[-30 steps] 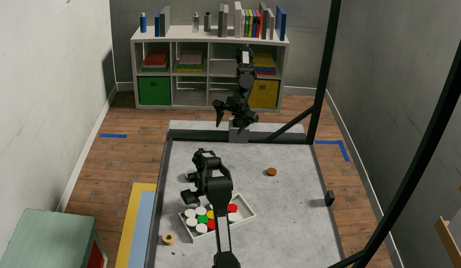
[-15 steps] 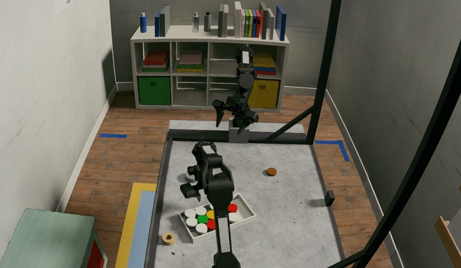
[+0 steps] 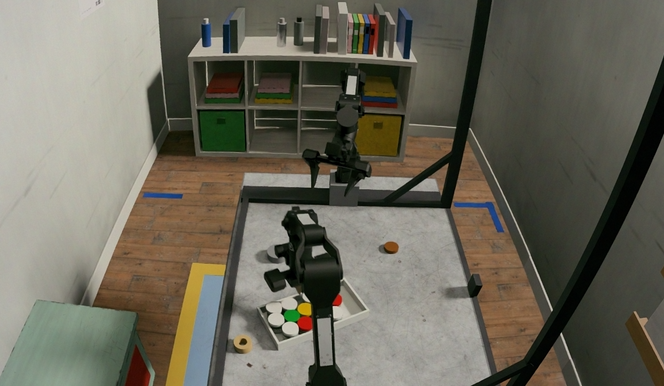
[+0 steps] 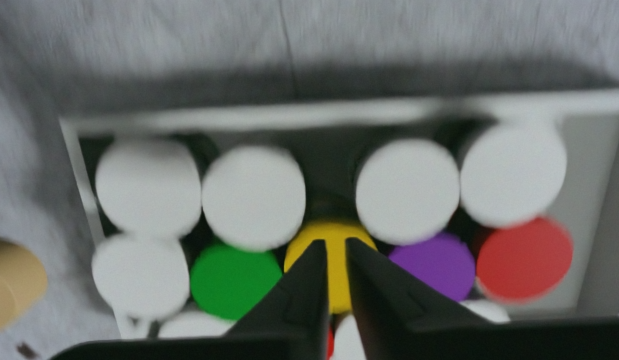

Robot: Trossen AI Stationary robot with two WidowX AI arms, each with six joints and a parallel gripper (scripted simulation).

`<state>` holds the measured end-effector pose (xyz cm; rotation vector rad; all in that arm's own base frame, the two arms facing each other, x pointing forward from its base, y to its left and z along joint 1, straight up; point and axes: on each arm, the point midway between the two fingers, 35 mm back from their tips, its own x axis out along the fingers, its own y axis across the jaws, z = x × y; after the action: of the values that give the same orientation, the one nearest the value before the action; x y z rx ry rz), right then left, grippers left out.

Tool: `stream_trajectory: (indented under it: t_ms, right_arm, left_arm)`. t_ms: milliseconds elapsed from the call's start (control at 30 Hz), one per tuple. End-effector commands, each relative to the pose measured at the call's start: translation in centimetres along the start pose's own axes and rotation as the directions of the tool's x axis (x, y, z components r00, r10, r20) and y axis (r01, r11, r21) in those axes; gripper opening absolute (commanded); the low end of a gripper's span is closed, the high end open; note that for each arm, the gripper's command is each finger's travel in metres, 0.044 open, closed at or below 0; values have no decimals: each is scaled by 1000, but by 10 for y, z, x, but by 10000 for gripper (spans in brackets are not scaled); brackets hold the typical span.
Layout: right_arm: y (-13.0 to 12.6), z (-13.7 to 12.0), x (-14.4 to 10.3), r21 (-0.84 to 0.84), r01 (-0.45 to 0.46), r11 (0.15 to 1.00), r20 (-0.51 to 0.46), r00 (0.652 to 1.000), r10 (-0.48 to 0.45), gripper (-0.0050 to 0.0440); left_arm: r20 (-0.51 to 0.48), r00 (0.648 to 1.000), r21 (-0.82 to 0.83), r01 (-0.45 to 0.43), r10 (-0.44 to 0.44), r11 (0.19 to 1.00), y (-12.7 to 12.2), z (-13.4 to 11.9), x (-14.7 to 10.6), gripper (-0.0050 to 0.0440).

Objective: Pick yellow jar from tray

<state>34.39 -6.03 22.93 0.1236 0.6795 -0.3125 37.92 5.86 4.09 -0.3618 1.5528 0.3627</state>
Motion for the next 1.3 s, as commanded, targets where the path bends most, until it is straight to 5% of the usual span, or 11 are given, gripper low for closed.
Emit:
stream_trajectory:
  t_ms: [0,400,800,1267]
  right_arm:
    - [-1,15,-7,-83,-107,991,114,987,116,440]
    - [-1,18,-6,-136,-143,980,149,975,163,440]
    - [-1,22,-9,-133,-142,981,161,973,163,440]
    - [0,21,-6,-133,-142,981,151,975,162,440]
  left_arm:
    - [43,999,2,15,-15,1000,-3,-37,-12,0]
    - [37,999,2,14,-14,1000,-2,-87,-7,0]
    - [36,999,2,14,-14,1000,-1,-91,-5,-5]
    - [13,1000,2,4,-4,1000,0,-93,33,-50]
